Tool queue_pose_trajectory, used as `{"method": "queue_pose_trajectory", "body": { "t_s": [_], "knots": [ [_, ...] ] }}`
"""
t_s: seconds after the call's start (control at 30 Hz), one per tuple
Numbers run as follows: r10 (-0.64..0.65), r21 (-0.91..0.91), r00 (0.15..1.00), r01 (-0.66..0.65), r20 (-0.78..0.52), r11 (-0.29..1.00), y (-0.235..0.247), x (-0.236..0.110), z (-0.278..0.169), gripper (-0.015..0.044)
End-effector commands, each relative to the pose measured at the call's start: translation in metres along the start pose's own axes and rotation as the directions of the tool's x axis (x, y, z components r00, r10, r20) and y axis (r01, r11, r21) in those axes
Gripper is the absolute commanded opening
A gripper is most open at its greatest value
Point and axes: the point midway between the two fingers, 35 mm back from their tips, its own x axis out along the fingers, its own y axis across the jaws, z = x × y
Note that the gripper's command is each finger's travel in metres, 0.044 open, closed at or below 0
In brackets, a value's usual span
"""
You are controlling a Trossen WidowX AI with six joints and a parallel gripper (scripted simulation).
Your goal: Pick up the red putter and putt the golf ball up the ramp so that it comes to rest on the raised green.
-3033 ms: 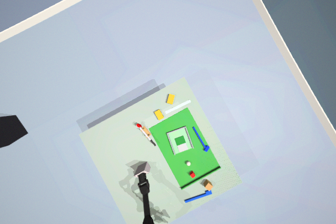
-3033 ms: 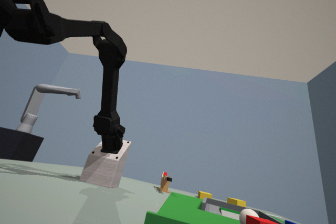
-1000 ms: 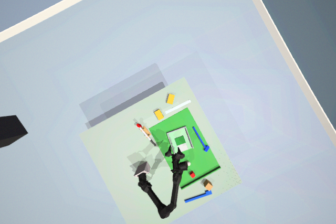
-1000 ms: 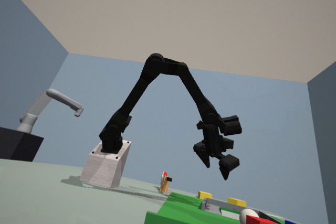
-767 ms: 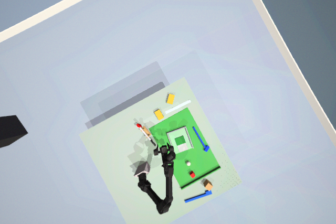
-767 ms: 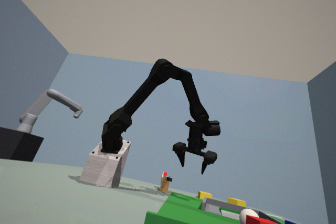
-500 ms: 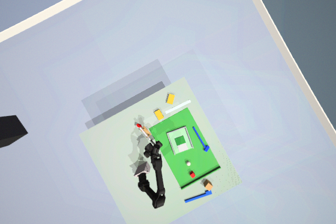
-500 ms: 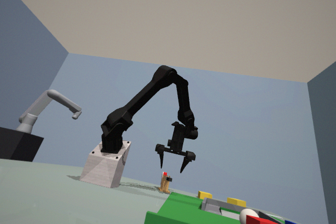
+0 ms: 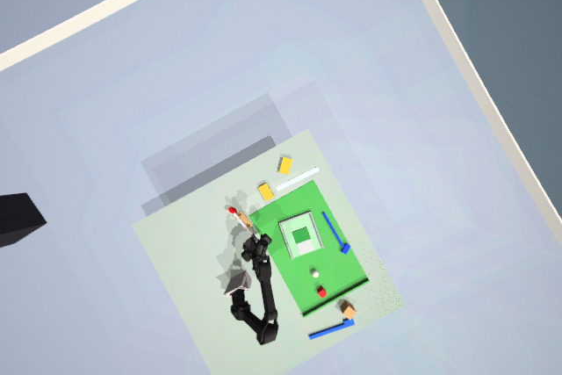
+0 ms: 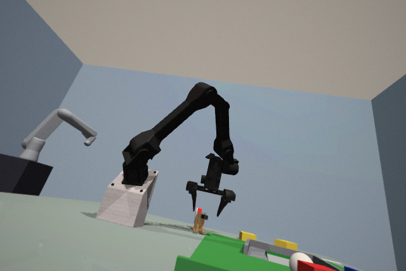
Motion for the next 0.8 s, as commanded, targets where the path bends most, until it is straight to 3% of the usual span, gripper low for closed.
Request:
{"method": "queue_pose_trajectory", "body": {
  "t_s": [0.0,0.77],
  "knots": [
    [0.003,-0.002,1.000,-0.003,-0.009,1.000,0.001,0.018,-0.007,0.0440],
    [0.003,-0.002,1.000,-0.003,-0.011,1.000,0.002,0.042,-0.014,0.0440]
  ]
}}
